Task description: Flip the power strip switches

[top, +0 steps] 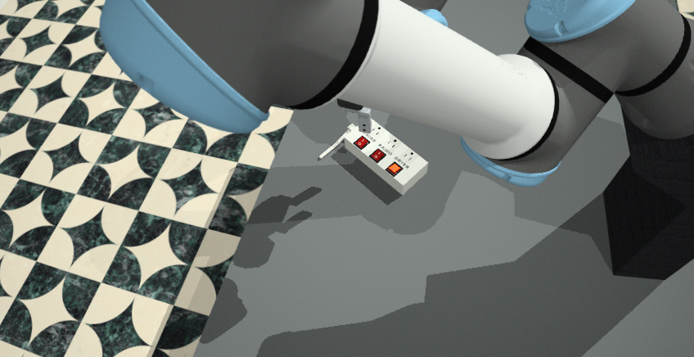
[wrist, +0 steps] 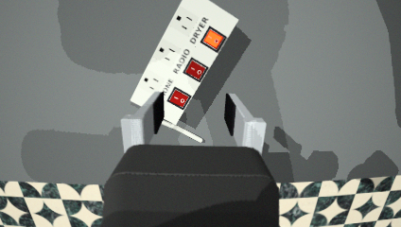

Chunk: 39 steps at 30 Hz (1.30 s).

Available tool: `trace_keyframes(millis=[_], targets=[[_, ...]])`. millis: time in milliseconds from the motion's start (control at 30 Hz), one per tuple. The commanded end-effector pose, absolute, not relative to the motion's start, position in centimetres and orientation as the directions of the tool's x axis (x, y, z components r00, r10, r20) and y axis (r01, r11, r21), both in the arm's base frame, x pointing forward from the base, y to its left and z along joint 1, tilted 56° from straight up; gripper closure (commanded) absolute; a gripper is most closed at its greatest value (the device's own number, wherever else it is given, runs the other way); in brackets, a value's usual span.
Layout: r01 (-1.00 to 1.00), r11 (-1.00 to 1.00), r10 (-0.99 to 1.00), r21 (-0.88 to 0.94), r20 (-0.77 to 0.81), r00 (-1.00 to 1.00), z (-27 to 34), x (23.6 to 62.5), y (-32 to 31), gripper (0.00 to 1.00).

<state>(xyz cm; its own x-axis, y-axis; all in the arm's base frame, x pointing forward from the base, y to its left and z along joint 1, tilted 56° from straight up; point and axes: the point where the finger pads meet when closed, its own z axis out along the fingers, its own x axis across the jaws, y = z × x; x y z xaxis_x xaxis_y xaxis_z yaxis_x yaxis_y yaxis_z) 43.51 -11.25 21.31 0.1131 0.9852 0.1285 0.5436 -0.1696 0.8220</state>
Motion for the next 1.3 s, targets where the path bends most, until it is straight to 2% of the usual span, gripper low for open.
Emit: trace_keyframes(millis=[0,200,467,667,700,1267], targets=[[0.533,-0.246,0.969,0.809,0.191,0.156,21.2,44.4,-11.8,0.00],[0.490,-0.443,0.896,0.751,0.356,0.264,20.6,46.8,-13.2,0.00],[0.437,-0.590,0.807,0.679,0.480,0.344,19.7,48.9,-14.2,0.00],[0.423,-0.622,0.782,0.659,0.507,0.361,19.4,49.5,-14.5,0.00],[0.423,-0.622,0.782,0.659,0.507,0.361,19.4,49.5,-14.5,1.00],[0.423,-0.622,0.782,0.659,0.507,0.361,19.4,49.5,-14.5,1.00]])
